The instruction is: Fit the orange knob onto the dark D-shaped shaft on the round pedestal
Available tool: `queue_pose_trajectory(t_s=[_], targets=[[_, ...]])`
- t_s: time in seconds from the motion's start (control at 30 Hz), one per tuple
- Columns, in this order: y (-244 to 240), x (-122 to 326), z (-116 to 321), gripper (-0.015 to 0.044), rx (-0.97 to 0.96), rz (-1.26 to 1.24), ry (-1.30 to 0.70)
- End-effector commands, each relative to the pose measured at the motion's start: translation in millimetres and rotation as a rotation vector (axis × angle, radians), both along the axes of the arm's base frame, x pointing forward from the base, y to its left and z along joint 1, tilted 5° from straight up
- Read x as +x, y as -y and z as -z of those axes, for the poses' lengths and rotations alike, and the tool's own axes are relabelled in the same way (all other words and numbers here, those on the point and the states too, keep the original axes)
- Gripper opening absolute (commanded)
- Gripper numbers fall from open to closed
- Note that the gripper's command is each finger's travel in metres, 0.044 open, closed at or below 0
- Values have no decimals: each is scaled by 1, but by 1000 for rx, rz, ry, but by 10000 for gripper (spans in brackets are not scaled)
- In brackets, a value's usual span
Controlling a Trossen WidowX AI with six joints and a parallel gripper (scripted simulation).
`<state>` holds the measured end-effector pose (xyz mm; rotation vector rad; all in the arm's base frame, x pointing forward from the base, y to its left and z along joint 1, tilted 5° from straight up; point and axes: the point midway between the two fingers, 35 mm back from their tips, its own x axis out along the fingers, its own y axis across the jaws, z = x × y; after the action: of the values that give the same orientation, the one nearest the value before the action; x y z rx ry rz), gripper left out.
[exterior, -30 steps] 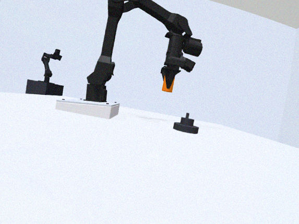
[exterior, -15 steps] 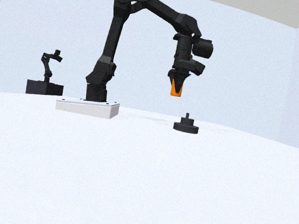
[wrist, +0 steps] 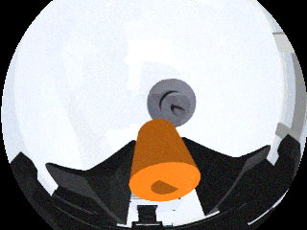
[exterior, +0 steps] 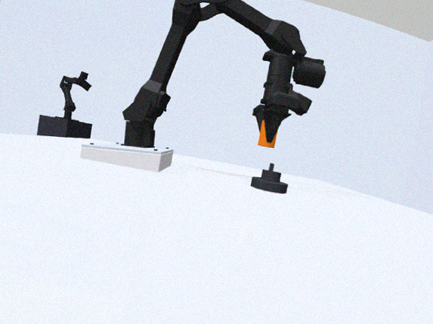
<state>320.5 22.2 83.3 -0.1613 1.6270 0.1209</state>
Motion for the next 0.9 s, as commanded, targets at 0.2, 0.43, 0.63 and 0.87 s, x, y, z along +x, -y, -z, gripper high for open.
queue_pose_trajectory(t_s=[0.2, 0.43, 0.63, 0.87], targets=[[26, 20, 10, 0, -3, -5, 8], [28, 21, 16, 0, -3, -5, 8], [29, 20, 33, 0, -3, -5, 8], [29, 19, 33, 0, -4, 0, 8]])
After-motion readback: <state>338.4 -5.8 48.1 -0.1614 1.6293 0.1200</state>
